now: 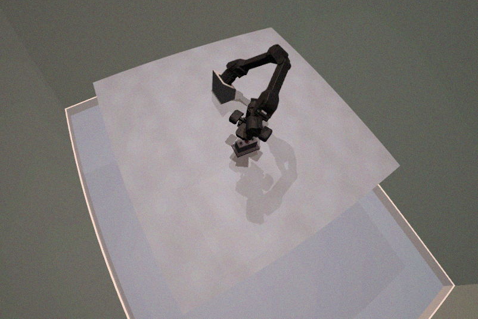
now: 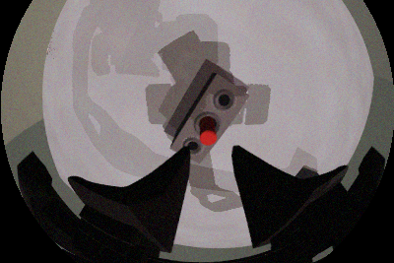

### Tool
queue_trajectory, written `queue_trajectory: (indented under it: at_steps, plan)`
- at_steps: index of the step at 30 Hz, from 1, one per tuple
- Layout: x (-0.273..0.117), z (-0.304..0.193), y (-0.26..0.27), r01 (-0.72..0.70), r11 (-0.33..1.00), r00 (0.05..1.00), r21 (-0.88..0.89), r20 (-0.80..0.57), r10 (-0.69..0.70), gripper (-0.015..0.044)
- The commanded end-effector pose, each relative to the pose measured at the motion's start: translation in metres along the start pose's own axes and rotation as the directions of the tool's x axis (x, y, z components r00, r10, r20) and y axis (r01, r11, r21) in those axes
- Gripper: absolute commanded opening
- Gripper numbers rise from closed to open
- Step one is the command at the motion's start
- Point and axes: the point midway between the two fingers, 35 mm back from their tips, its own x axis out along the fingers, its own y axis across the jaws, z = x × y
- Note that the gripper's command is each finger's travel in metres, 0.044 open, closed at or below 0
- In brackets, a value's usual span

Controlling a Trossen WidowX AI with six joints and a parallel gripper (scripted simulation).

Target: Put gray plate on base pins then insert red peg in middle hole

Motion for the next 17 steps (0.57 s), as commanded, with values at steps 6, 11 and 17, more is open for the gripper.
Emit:
queue_trajectory:
  at_steps: [6, 11, 17]
  plan:
    - [-0.0066, -0.0011, -0.0006, 0.001, 1.000, 1.000, -0.007, 0.005, -0.001, 0.0150]
    - [-0.0093, -0.0021, -0.0014, 0.001, 1.000, 1.000, -0.007, 0.005, -0.001, 0.0150]
    - [-0.0127, -0.0033, -0.0024, 0.001, 1.000, 1.000, -0.007, 0.005, -0.001, 0.0150]
